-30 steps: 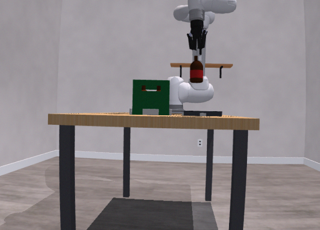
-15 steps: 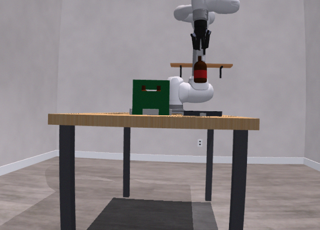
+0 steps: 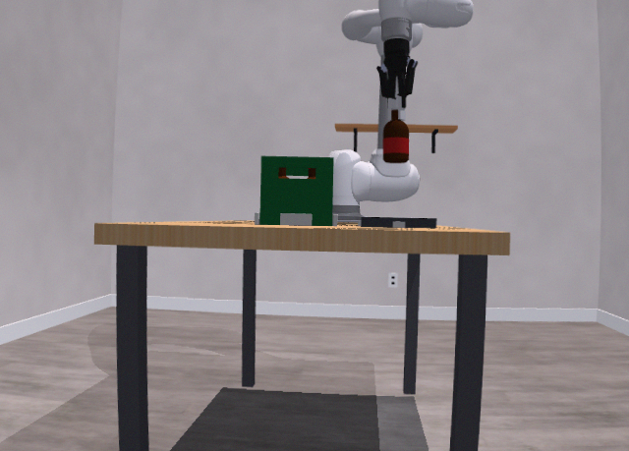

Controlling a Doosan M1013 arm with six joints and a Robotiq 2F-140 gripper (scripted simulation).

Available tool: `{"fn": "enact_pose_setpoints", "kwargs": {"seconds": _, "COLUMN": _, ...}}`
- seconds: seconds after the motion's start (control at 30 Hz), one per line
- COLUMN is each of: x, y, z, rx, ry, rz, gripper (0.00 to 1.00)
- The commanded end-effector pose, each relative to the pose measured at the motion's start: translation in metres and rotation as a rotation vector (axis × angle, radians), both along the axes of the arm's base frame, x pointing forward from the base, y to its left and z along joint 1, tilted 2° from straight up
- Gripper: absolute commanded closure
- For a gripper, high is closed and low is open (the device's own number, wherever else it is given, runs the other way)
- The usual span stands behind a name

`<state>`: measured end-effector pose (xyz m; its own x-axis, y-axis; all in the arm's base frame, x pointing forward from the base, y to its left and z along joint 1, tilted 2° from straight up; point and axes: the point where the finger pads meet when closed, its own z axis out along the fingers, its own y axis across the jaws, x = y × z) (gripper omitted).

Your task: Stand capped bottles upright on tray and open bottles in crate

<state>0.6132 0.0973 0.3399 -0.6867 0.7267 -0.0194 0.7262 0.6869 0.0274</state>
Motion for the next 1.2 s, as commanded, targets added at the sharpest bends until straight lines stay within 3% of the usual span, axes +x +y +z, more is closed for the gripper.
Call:
{"fn": "enact_pose_setpoints", "kwargs": {"seconds": 0.0, "x": 0.0, "y": 0.0, "z": -0.007, "rx": -0.002, "ry": 0.001, "rz": -0.001, "gripper": 1.0}}
{"fn": "enact_pose_setpoints", "kwargs": {"seconds": 0.37, "x": 0.0, "y": 0.0, "z": -0.029, "rx": -0.007, "ry": 0.003, "rz": -0.005, "gripper": 1.0}}
{"fn": "enact_pose_setpoints", "kwargs": {"seconds": 0.47, "x": 0.0, "y": 0.001, "z": -0.025, "rx": -0.001, "ry": 0.002, "rz": -0.001, "gripper": 1.0}}
{"fn": "enact_pose_setpoints", "kwargs": {"seconds": 0.93, "x": 0.002, "y": -0.001, "z": -0.053, "rx": -0.007, "ry": 0.003, "rz": -0.005, "gripper": 1.0}}
{"fn": "enact_pose_setpoints", "kwargs": {"seconds": 1.17, "x": 0.002, "y": 0.0, "z": -0.056, "rx": -0.003, "ry": 0.002, "rz": -0.002, "gripper": 1.0}}
